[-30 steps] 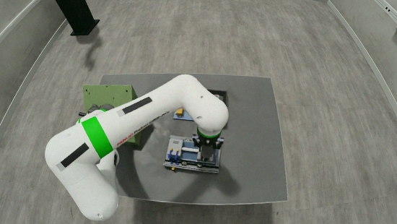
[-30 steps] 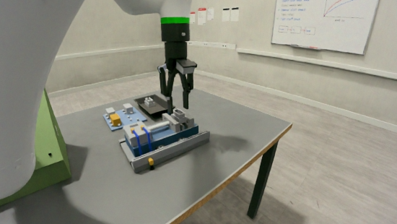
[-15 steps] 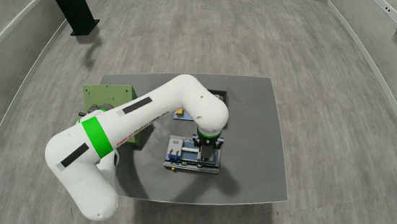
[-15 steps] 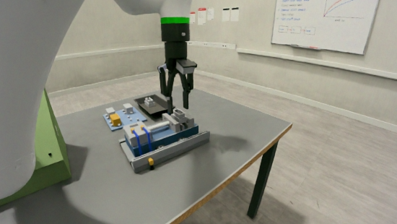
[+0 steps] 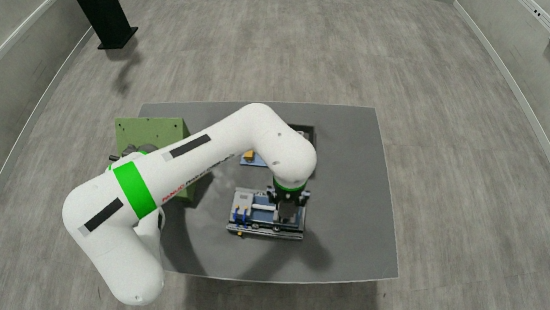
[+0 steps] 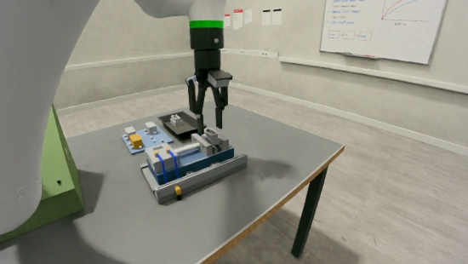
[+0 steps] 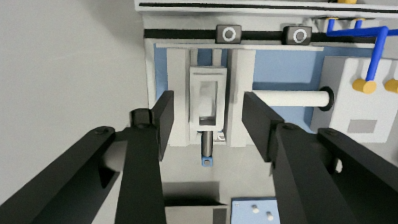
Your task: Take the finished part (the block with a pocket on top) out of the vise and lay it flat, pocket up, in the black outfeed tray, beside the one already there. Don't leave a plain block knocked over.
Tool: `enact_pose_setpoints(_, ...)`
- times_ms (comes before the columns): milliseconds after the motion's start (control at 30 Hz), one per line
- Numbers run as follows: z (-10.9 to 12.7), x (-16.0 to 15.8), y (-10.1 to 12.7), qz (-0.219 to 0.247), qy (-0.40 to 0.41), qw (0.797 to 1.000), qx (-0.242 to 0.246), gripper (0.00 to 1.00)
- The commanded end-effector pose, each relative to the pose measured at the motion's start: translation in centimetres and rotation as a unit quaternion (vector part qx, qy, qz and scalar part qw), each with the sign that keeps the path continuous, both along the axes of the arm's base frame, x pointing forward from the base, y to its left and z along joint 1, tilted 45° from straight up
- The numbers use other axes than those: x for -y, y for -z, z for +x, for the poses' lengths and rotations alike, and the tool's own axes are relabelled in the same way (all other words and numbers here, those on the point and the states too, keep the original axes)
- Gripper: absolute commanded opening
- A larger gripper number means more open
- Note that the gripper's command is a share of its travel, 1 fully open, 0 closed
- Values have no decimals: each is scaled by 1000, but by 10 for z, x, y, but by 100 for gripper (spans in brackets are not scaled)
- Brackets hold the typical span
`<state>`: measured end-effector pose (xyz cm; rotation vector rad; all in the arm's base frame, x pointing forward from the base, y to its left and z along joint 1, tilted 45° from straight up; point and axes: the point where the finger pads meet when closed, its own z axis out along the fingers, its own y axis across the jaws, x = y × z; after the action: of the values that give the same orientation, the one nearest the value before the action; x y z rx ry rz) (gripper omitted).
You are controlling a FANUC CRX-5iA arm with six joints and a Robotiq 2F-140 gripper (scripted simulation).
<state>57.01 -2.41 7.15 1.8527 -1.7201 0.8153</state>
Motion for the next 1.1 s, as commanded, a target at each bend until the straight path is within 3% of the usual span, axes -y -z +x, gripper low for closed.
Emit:
enact_pose_setpoints(0,0,0,0,0,0,1000,1,46)
enact_pose_setpoints(1067,2,7,7,0,0,1000,1,46)
